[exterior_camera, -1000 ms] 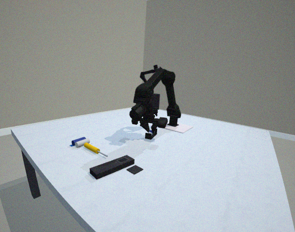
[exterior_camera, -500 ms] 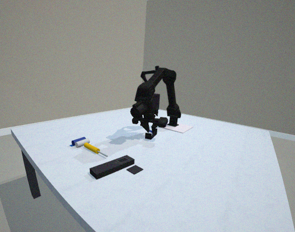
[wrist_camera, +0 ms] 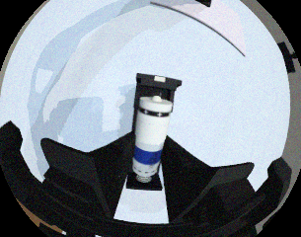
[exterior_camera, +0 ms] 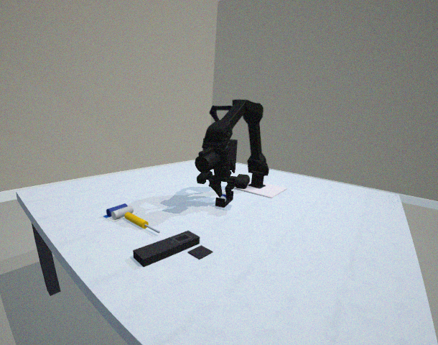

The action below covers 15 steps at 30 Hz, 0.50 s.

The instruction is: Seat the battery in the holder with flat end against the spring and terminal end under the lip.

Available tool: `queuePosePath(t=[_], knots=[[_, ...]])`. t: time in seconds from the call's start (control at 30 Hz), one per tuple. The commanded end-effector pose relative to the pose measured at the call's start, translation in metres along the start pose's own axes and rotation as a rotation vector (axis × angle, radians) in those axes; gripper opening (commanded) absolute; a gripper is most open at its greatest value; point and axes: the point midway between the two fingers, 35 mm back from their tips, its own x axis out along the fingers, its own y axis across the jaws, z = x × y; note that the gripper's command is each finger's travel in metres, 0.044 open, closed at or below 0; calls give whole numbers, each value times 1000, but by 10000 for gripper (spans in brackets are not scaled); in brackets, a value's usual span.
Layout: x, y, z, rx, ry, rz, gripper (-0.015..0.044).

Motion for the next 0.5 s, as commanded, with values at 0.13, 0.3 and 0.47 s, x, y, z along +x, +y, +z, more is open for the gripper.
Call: queuePosePath(t=[0.13,0.3,0.47], knots=[[0,0,-5,-6,68,-2,83],[1,0,-4,-7,95,-2,83],[1,0,-4,-9,122,-2,83]])
